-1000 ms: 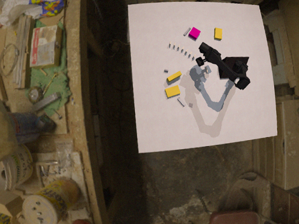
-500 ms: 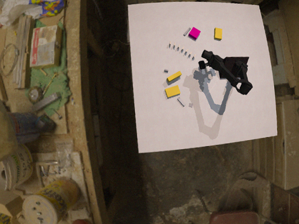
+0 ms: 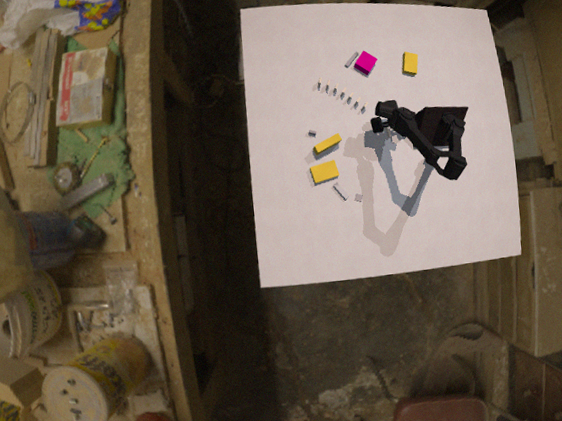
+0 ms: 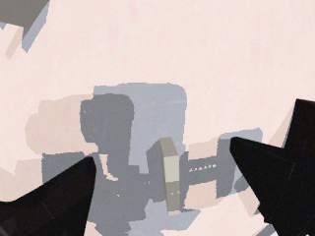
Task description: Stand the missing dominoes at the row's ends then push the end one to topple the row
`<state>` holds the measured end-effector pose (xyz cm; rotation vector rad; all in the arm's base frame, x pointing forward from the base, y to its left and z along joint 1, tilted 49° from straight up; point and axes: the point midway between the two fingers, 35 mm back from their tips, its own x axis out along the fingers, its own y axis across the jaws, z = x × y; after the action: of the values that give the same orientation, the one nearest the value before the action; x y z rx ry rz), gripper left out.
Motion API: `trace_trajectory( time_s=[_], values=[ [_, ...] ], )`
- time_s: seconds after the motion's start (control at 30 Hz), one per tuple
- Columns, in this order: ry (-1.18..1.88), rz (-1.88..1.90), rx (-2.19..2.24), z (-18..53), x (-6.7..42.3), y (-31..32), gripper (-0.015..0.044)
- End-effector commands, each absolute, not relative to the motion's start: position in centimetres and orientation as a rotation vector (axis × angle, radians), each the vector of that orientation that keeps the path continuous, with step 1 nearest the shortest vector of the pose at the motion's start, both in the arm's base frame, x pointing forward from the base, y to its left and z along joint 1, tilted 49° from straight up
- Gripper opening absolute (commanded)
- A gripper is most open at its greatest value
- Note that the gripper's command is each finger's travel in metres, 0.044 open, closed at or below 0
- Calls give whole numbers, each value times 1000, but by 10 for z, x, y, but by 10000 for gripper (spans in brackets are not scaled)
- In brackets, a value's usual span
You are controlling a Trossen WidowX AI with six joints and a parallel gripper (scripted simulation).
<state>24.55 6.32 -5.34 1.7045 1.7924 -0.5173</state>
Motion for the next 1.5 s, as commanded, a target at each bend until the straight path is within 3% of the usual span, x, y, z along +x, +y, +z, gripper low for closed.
trace_trajectory(
  time_s=[0.0, 0.23, 0.77, 1.1, 1.47],
  values=[
    [1802, -522, 1710, -58, 243, 69, 440],
    [1802, -522, 1710, -59, 243, 71, 440],
    [1802, -522, 1710, -59, 243, 71, 21],
    [1801, -522, 1709, -56, 244, 66, 21],
    [1798, -526, 1705, 21, 257, -24, 21]
  ],
)
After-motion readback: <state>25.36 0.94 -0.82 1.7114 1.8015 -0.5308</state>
